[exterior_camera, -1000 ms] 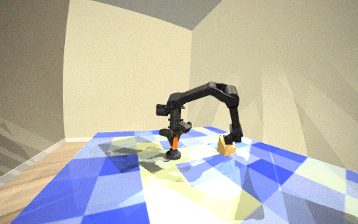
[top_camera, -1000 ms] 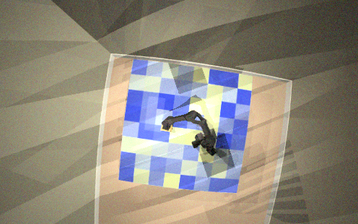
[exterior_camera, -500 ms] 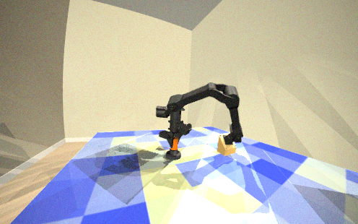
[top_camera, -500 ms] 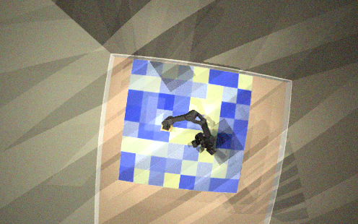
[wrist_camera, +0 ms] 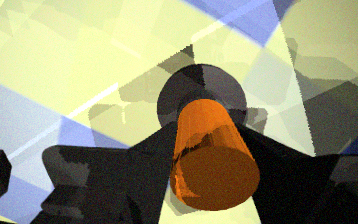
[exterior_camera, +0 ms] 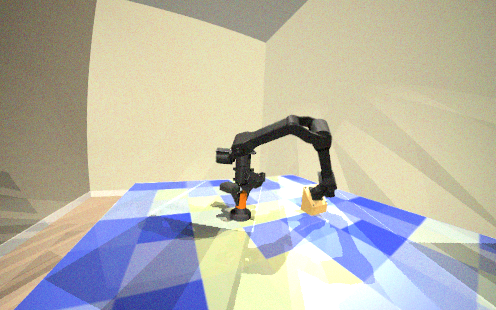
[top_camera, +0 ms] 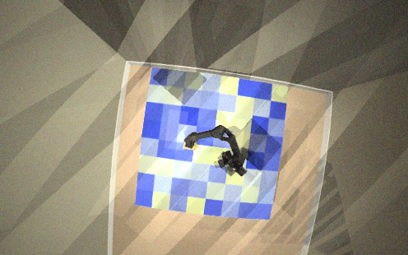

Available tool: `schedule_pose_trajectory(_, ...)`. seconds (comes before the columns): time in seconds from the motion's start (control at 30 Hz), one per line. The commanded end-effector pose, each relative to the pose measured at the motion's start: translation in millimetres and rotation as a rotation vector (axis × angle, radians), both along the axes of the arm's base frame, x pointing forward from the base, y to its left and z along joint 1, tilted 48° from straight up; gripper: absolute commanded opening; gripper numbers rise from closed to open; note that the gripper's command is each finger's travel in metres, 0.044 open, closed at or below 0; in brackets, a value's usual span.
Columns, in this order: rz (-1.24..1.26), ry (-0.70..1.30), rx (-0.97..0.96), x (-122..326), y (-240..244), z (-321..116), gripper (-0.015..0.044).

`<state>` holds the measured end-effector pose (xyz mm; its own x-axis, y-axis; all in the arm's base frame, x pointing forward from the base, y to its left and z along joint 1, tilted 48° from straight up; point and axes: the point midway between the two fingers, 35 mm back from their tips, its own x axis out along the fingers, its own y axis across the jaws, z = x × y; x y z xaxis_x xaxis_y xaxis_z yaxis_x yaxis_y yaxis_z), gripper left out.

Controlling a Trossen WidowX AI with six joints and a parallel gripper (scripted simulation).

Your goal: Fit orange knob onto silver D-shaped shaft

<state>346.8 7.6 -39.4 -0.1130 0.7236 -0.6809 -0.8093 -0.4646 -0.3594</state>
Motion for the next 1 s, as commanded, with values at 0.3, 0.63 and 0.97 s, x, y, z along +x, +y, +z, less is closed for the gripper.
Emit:
schedule_pose_trajectory(0.3, 0.002, -0.003, 0.000, 0, 0, 0, 0.0341)
schedule_pose_trajectory(0.63, 0.002, -0.003, 0.000, 1, -2, 2, 0.0440)
schedule_pose_trajectory(0.97, -0.001, 0.000, -0.004, 12, -70, 64, 0.0440)
